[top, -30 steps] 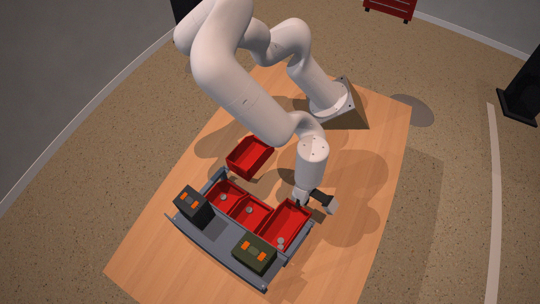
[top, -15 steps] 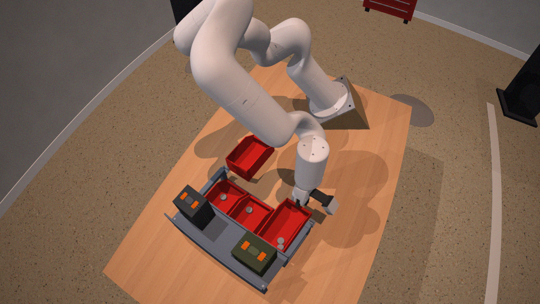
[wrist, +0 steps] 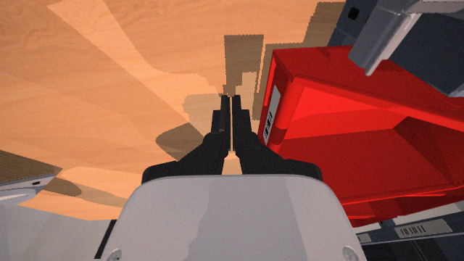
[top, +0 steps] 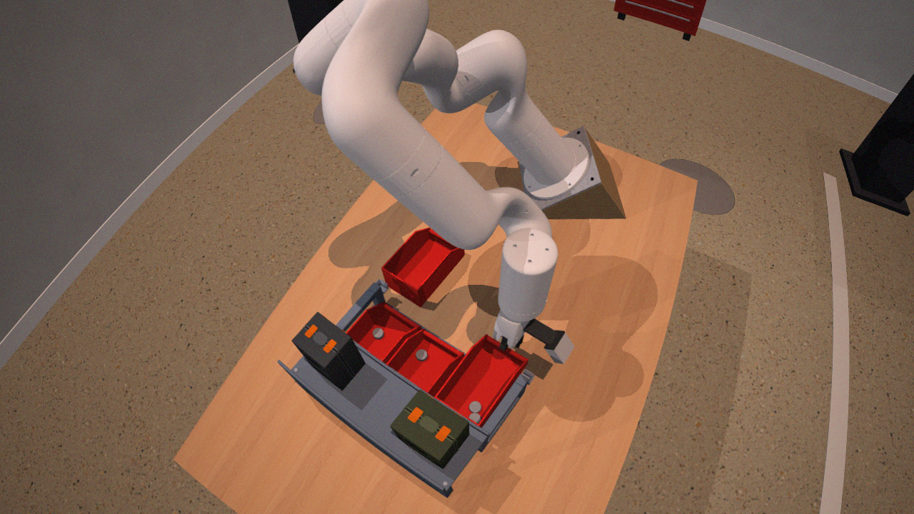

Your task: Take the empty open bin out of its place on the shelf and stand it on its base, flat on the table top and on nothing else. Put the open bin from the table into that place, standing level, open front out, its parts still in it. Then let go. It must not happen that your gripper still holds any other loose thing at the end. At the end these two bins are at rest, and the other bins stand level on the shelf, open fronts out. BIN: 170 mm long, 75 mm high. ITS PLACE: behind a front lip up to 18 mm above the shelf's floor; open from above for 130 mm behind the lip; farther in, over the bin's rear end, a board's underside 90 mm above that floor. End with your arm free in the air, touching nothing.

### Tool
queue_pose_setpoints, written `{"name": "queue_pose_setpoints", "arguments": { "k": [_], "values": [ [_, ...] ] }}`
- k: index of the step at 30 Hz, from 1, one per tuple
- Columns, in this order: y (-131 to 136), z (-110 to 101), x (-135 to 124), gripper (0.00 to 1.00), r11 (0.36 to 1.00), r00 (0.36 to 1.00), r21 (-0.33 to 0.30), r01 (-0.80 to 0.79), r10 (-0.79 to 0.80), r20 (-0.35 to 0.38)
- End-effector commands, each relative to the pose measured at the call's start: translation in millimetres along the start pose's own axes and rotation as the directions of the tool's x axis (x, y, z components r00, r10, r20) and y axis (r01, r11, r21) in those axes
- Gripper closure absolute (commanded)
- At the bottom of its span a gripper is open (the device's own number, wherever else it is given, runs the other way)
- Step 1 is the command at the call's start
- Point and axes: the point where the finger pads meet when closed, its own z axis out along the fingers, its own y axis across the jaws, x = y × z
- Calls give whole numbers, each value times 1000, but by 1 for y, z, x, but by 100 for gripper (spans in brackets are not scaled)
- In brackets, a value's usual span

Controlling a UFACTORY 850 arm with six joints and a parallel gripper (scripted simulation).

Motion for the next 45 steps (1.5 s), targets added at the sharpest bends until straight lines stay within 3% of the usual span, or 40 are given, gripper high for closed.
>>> {"name": "queue_pose_setpoints", "arguments": {
  "k": [1, 15, 45],
  "values": [
    [1, 0, 0, 100, 1000, 1000, -1, 0, 0, -1],
    [17, -1, 0, 100, 1000, 1000, -1, 0, 0, -1],
    [20, -1, 0, 100, 1000, 1000, -1, 0, 0, -1]
  ]
}}
